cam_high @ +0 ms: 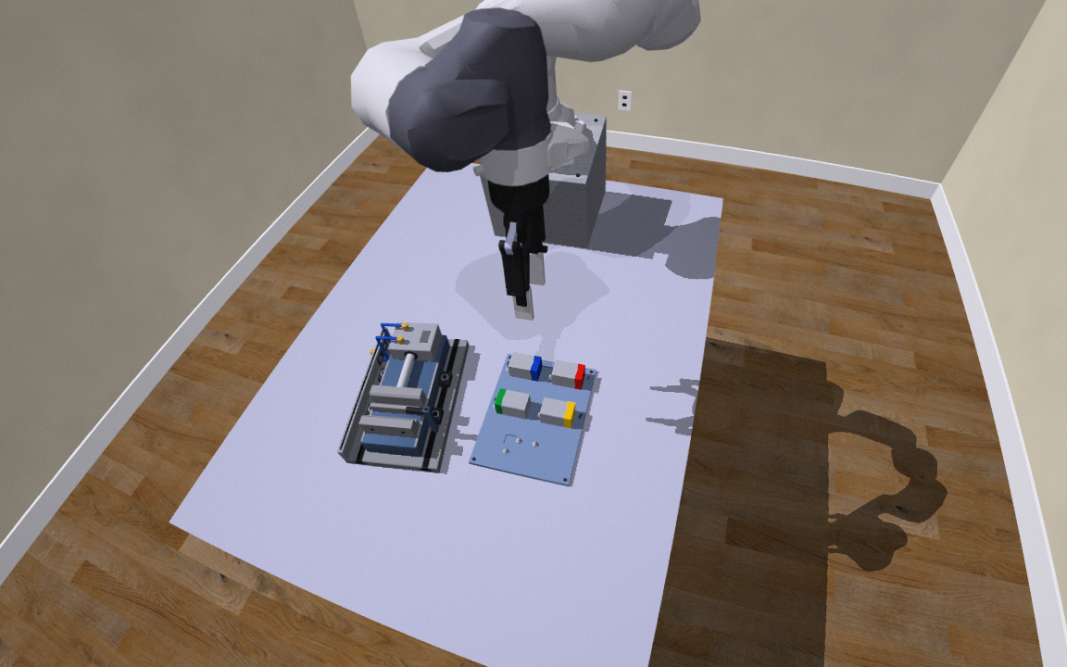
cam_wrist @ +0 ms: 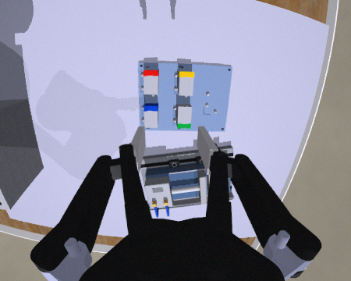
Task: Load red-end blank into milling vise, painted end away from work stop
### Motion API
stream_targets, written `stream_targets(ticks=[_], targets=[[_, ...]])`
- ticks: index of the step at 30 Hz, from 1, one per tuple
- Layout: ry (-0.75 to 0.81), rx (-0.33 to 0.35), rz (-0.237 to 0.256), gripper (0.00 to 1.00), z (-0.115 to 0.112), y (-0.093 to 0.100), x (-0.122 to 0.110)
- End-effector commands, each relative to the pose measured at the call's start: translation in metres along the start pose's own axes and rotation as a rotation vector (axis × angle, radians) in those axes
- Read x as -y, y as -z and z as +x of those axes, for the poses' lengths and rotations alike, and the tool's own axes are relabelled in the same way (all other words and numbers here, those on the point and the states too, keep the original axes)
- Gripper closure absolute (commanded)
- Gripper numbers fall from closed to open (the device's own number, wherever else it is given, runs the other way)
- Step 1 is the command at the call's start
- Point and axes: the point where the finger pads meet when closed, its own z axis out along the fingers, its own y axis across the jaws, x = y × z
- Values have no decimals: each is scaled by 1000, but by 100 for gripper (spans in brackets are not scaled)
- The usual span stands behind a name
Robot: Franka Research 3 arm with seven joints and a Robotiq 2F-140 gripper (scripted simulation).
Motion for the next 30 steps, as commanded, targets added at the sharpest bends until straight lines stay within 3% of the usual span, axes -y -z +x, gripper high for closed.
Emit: stream_targets(ticks=[1, 8, 13, 25, 30], targets=[[0, 0, 0, 56, 0, 0, 0], [0, 0, 0, 56, 0, 0, 0], [-15, -1, -2, 56, 12, -47, 12], [-15, -1, -2, 56, 12, -47, 12], [-15, -1, -2, 56, 24, -93, 24]])
